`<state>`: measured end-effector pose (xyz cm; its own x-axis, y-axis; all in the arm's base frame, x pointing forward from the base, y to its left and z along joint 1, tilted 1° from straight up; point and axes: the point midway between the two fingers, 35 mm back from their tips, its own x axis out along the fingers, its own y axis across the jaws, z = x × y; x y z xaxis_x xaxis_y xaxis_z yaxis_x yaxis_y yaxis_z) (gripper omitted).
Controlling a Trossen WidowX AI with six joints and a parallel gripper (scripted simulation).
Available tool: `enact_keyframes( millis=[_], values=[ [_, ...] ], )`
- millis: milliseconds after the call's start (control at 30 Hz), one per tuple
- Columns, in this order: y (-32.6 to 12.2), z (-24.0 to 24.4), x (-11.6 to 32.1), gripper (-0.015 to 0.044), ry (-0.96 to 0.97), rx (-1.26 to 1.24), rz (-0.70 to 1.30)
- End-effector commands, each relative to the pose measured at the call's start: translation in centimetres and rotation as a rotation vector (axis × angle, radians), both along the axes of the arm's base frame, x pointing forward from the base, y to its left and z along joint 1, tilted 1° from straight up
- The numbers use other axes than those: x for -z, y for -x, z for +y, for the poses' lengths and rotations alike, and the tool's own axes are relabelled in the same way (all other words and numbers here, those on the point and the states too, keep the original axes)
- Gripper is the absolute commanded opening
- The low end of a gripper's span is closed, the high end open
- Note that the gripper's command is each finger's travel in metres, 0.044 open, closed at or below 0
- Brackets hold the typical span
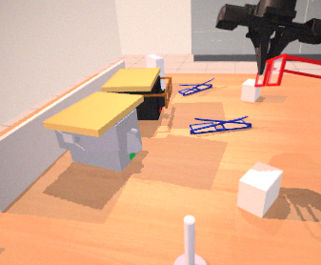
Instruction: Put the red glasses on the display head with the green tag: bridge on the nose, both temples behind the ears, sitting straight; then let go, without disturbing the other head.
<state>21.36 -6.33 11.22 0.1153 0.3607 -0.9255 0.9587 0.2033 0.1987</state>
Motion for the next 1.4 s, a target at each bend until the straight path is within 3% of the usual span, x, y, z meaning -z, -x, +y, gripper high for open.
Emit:
enact_keyframes(
  millis=[0, 1367],
  values=[
    [-0.5, 0.4, 0.4, 0.0000, 0.042, -0.174, -0.032],
    [-4.8, 10.5, 2.6, 0.0000, 0.263, -2.154, -0.427]
  ],
)
